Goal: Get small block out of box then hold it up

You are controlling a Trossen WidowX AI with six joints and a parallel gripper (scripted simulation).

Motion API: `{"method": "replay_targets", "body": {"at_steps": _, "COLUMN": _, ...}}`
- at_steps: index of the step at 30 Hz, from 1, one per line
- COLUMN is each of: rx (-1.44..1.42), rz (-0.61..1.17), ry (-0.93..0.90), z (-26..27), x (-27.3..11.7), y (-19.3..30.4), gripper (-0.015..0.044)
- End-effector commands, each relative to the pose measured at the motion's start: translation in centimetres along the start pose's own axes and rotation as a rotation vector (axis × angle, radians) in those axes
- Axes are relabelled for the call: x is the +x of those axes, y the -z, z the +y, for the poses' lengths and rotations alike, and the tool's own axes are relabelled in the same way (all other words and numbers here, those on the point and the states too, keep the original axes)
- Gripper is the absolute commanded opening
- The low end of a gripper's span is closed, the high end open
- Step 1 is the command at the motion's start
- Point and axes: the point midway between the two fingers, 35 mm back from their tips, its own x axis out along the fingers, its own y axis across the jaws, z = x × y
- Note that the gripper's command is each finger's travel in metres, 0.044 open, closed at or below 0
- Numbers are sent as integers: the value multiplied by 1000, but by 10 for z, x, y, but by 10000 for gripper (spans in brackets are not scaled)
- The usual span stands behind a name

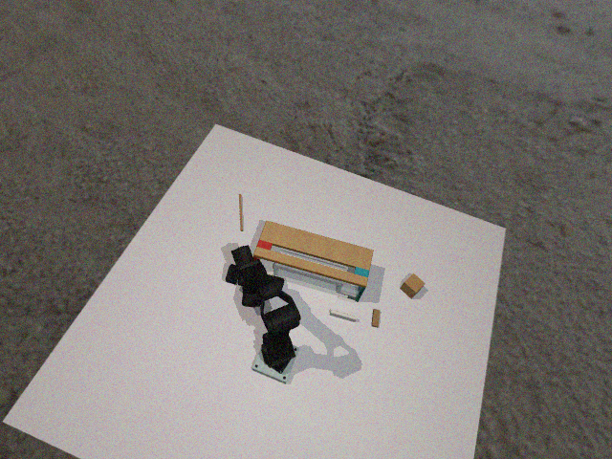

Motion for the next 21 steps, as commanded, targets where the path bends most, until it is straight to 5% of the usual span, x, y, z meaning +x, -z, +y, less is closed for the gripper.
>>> {"method": "replay_targets", "body": {"at_steps": 1, "rx": 3, "rz": -2, "ry": -6, "z": 1, "x": 2, "y": -1, "gripper": 75}}
{"method": "replay_targets", "body": {"at_steps": 6, "rx": 29, "rz": 13, "ry": 8, "z": -2, "x": 0, "y": 4, "gripper": 3}}
{"method": "replay_targets", "body": {"at_steps": 21, "rx": -3, "rz": 0, "ry": 1, "z": 0, "x": -57, "y": 26, "gripper": 0}}
